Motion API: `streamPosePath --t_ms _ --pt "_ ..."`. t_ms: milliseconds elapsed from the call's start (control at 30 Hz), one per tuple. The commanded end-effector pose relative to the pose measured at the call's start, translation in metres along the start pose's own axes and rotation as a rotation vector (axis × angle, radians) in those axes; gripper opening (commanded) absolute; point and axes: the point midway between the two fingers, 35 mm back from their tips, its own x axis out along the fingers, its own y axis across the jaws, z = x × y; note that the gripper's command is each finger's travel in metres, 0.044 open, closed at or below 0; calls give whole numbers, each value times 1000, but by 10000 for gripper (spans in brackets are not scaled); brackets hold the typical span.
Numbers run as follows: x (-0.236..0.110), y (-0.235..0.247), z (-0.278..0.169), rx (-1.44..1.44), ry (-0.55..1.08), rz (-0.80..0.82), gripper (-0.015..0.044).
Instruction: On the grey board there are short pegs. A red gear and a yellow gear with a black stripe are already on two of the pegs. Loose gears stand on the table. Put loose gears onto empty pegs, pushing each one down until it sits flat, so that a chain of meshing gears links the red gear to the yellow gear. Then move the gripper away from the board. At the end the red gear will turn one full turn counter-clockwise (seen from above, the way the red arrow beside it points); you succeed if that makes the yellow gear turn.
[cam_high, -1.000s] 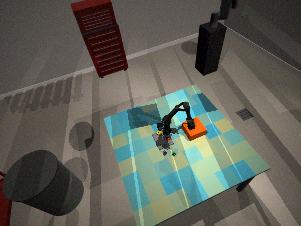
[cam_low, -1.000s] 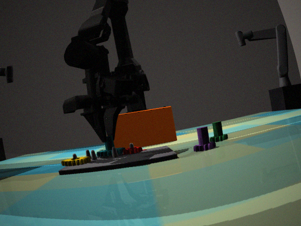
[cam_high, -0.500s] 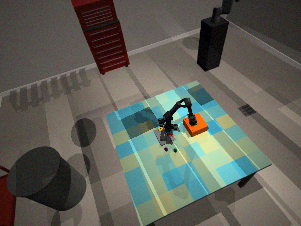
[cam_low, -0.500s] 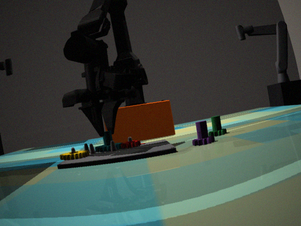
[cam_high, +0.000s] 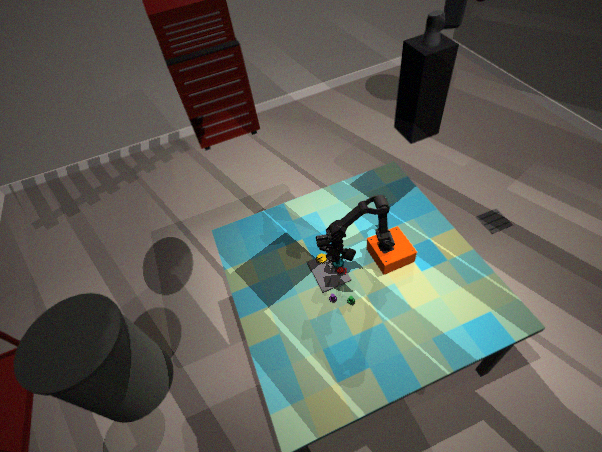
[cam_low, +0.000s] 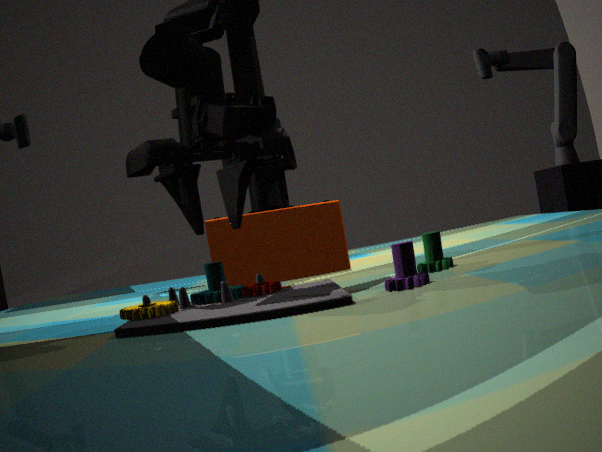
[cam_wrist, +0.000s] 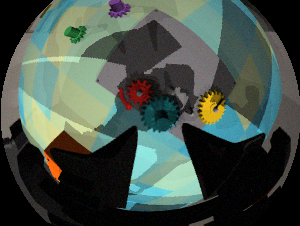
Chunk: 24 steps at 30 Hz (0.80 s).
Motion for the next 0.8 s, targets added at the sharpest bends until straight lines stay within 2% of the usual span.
streamPosePath --t_ms 0,167,200,433,667,767 --pt "-1 11 27 148 0 -4 298" --pt "-1 38 71 466 -4 -2 429" --pt "-2 45 80 530 -5 -1 440" --pt "-2 100 132 946 -13 13 440" --pt "-2 145 163 1286 -8 22 440" --pt "-2 150 166 1331 -7 22 440"
